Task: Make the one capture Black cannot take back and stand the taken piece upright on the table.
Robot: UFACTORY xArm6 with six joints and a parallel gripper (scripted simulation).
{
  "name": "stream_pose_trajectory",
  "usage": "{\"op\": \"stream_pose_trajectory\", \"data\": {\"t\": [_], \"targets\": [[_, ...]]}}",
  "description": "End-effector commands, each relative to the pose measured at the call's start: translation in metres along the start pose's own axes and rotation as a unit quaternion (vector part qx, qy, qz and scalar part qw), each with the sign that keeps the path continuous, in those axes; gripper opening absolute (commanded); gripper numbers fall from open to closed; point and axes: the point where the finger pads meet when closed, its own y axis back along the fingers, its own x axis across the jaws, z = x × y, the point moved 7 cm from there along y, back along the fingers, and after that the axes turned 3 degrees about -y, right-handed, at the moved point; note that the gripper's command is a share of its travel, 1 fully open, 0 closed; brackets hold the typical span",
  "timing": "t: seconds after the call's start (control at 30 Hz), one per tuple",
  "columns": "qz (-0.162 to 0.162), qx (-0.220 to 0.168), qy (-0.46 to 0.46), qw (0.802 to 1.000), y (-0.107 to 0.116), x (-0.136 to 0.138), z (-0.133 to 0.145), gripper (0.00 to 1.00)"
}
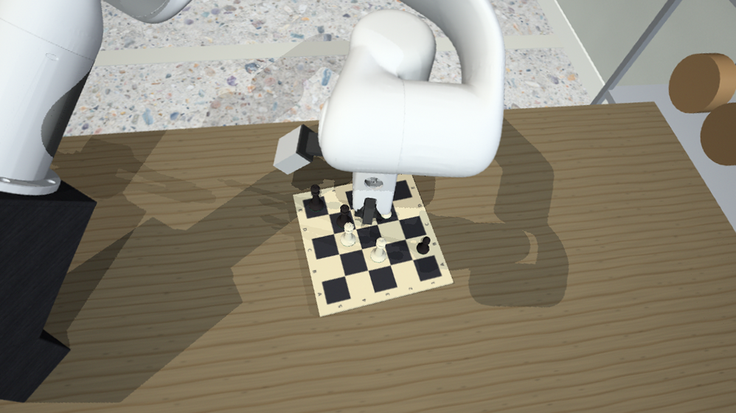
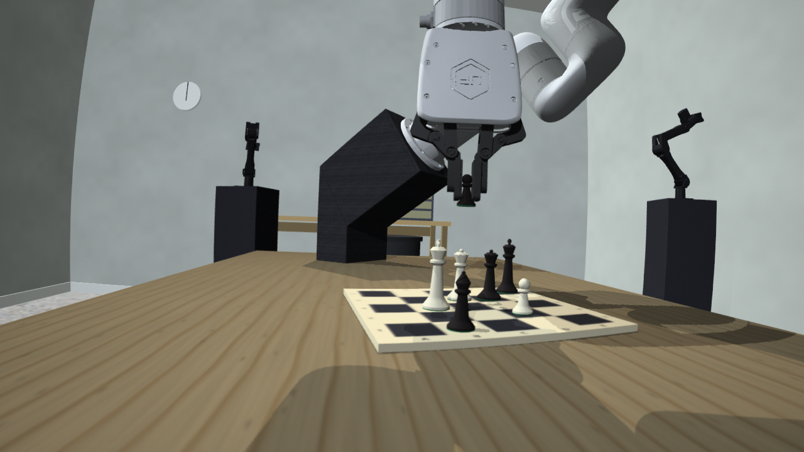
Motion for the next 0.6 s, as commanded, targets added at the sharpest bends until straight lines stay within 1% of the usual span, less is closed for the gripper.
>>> {"op": "stream_pose_trajectory", "data": {"t": [0.0,0.07,0.1,0.2,0.23,0.27,0.33,0.37,0.4,0.57], "targets": [[-0.007,-0.001,0.045,0.999,-0.002,0.066,0.008,0.00],[-0.007,-0.001,0.045,0.999,-0.002,0.066,0.008,0.00],[-0.006,-0.001,0.063,0.998,-0.002,0.093,0.006,0.00],[-0.006,-0.001,0.063,0.998,-0.002,0.093,0.006,0.00],[-0.004,-0.002,0.079,0.997,-0.003,0.117,0.003,0.00],[-0.002,-0.004,0.091,0.996,-0.003,0.134,0.000,0.00],[-0.002,-0.004,0.091,0.996,-0.003,0.134,0.000,0.00],[0.000,-0.004,0.099,0.995,-0.003,0.145,-0.003,0.00],[0.001,-0.005,0.102,0.995,-0.002,0.150,-0.004,0.00],[0.001,-0.005,0.103,0.995,-0.002,0.150,-0.004,0.00]]}}
